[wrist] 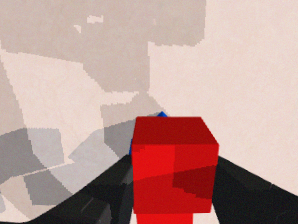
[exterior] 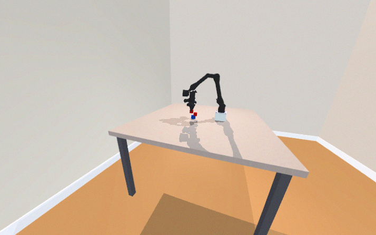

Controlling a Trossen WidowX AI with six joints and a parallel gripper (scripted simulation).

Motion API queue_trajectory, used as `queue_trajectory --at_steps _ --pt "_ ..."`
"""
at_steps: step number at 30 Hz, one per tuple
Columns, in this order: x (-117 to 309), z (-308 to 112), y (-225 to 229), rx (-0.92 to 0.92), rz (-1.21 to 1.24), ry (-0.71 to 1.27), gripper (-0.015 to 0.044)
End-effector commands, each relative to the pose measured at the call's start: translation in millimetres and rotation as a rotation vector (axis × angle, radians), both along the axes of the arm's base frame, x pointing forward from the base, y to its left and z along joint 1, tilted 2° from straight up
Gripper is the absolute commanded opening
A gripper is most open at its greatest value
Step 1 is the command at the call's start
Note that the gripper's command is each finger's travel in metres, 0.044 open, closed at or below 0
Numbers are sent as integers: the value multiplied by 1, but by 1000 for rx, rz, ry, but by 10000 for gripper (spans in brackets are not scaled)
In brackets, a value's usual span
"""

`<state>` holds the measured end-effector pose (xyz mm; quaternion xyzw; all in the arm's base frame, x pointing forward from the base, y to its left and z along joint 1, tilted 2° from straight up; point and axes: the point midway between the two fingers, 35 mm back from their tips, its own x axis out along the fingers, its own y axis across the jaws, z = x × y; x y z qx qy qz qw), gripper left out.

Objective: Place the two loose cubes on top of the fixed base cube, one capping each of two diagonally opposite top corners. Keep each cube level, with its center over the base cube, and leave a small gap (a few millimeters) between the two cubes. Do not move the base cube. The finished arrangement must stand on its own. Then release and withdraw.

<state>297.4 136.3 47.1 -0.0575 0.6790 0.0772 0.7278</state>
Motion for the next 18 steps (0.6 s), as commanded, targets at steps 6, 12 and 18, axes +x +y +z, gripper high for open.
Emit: queue_trajectory --at_steps 6,12,18 --pt "0 -24 0 2 -23 23 105" --pt "0 -25 0 2 -23 23 105" --pt "0 -25 0 2 -24 23 105"
